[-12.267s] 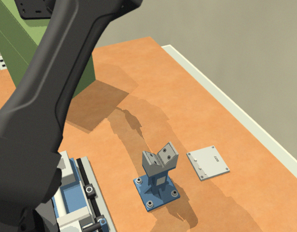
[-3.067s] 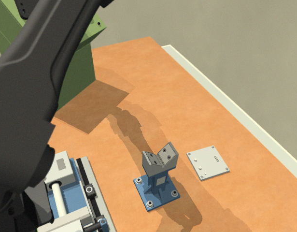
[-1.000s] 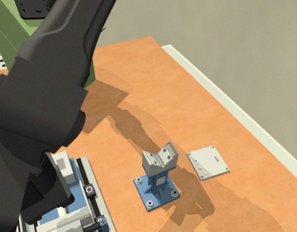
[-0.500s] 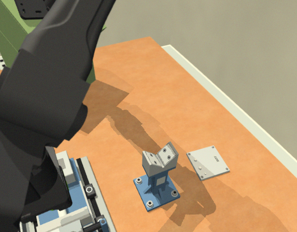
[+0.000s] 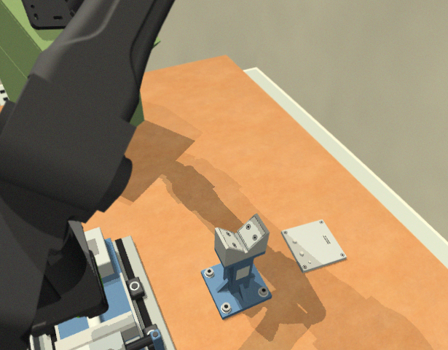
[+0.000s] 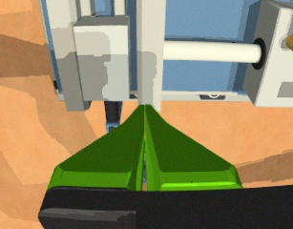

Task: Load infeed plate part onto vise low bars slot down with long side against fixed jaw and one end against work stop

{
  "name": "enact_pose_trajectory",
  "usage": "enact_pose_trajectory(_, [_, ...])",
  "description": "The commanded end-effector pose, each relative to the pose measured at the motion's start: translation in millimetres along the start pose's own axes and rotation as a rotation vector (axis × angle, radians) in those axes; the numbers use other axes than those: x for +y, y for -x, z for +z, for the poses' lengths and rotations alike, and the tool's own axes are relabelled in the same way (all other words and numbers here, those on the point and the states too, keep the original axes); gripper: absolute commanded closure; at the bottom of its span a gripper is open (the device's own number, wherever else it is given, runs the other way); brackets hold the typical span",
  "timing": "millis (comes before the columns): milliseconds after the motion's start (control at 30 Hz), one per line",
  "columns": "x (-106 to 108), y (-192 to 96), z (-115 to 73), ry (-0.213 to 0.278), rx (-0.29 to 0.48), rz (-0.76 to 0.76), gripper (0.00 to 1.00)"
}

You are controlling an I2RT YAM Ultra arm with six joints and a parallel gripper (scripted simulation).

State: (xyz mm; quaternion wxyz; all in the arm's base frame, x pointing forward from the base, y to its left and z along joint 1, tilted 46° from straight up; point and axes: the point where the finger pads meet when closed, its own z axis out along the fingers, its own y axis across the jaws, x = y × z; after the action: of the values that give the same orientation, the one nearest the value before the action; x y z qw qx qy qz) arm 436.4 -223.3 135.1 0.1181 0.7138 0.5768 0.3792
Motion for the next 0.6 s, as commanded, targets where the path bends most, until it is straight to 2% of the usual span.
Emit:
enact_pose_trajectory(0, [4.2, 5.0, -10.7, 0.015, -0.032, 0.003, 1.0])
enact_pose_trajectory(567, [2.7, 5.6, -5.2, 0.013, -0.029, 0.002, 1.0])
